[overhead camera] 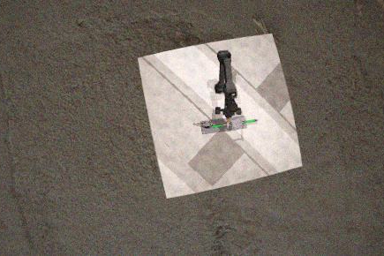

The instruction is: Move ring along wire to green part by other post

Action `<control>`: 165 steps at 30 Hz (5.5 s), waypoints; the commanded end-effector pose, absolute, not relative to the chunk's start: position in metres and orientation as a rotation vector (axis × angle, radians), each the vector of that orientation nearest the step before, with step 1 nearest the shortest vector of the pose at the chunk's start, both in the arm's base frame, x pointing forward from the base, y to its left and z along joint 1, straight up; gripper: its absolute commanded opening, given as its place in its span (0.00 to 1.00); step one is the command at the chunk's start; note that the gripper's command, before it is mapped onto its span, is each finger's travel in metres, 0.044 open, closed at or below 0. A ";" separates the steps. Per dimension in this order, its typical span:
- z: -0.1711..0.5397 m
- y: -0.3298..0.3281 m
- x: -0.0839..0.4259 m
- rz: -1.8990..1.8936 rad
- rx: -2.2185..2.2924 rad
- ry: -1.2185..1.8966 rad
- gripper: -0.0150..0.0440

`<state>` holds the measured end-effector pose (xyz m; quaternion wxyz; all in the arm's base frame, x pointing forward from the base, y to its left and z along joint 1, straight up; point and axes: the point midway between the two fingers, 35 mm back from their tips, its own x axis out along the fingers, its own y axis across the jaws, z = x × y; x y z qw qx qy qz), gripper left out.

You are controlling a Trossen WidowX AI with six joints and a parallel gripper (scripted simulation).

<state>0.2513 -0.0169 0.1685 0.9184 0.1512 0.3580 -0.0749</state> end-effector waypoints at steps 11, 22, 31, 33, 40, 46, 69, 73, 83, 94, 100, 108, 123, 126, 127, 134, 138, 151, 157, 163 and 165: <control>0.197 0.023 0.247 -0.206 0.552 0.877 0.00; 0.202 0.031 0.252 -0.206 0.549 0.866 0.00; 0.200 0.023 0.250 -0.167 0.415 0.867 0.00; 0.199 0.019 0.249 -0.152 0.366 0.868 0.00; 0.196 0.004 0.246 -0.097 0.192 0.867 0.00; 0.194 -0.014 0.245 -0.035 0.003 0.861 0.00; 0.200 -0.059 0.250 0.161 -0.531 0.819 0.00; 0.199 -0.057 0.249 0.165 -0.535 0.816 0.00; 0.189 -0.041 0.245 0.146 -0.451 0.789 0.00; 0.165 -0.008 0.257 0.097 -0.245 0.601 0.00; 0.159 0.011 0.261 0.061 -0.141 0.540 0.00; 0.157 0.032 0.262 0.020 -0.042 0.522 0.00; 0.156 0.058 0.263 -0.005 0.032 0.508 0.00; 0.156 0.061 0.264 -0.005 0.035 0.506 0.00; 0.156 0.062 0.264 -0.005 0.035 0.506 0.00; 0.156 0.070 0.264 -0.002 0.038 0.503 0.00; 0.156 0.074 0.264 0.000 0.039 0.501 0.00; 0.151 0.082 0.265 0.004 0.041 0.498 0.00; 0.143 0.082 0.265 0.004 0.041 0.498 0.00; 0.142 0.082 0.265 0.004 0.041 0.498 0.00; 0.142 0.082 0.265 0.004 0.041 0.498 0.00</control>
